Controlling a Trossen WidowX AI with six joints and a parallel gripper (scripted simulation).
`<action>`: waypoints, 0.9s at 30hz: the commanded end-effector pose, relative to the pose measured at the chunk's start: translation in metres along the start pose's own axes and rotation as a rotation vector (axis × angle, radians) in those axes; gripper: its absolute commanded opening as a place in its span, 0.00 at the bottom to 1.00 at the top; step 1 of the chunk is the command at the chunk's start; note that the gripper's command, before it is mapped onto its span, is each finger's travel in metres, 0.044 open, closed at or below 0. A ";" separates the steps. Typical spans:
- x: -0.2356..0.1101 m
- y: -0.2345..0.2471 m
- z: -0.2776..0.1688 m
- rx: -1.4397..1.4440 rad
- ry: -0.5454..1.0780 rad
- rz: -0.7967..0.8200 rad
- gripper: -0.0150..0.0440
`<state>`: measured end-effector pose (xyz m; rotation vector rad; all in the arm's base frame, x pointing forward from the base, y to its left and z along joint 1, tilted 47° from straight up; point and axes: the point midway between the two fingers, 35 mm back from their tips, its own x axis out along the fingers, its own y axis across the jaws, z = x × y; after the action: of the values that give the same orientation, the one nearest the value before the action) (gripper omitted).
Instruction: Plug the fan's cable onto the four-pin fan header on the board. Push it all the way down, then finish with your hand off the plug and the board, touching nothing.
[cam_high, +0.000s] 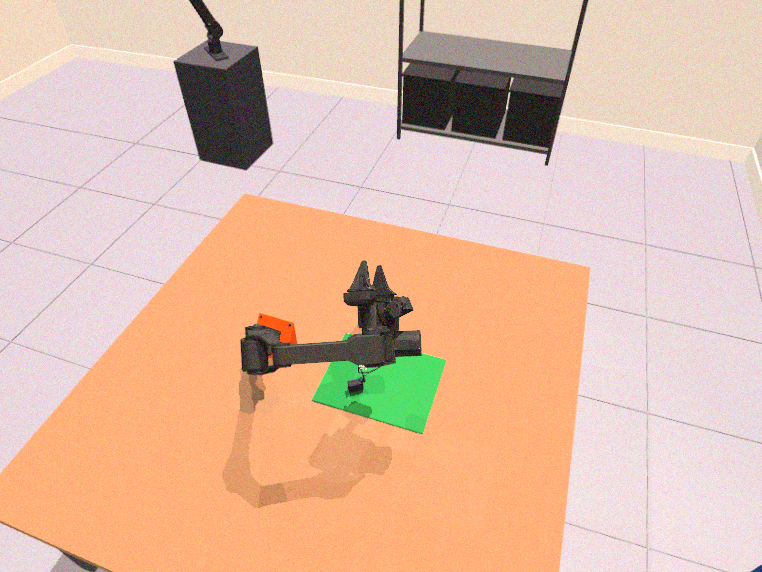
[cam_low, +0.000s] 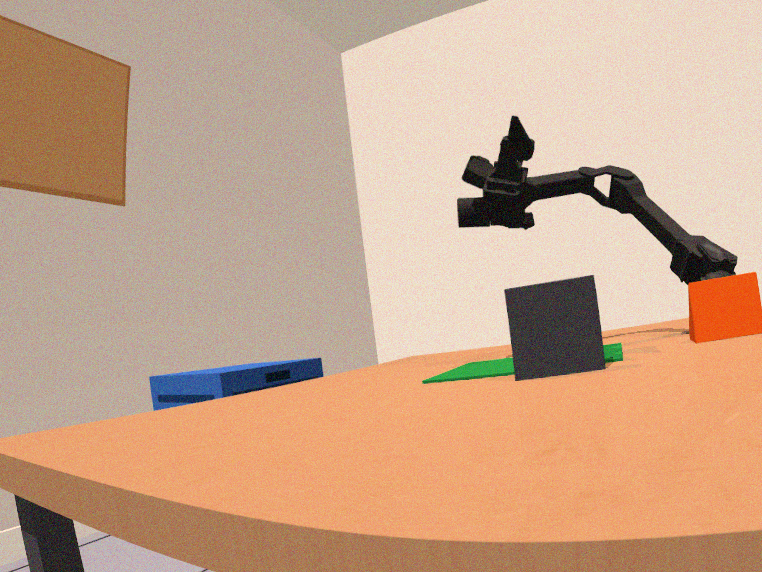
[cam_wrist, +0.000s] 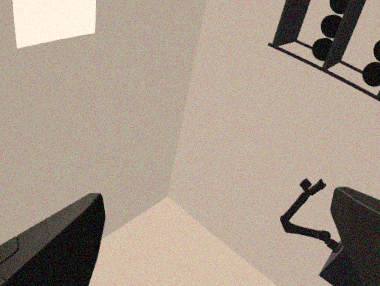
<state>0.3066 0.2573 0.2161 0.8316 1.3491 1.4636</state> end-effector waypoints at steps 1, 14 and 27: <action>0.000 0.000 0.000 0.000 0.000 0.000 0.98; -0.021 -0.107 -0.069 0.254 0.319 -0.758 1.00; -0.144 -0.141 -0.114 0.305 0.707 -1.801 1.00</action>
<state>0.2671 0.1634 0.0797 -0.1838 1.9230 0.5505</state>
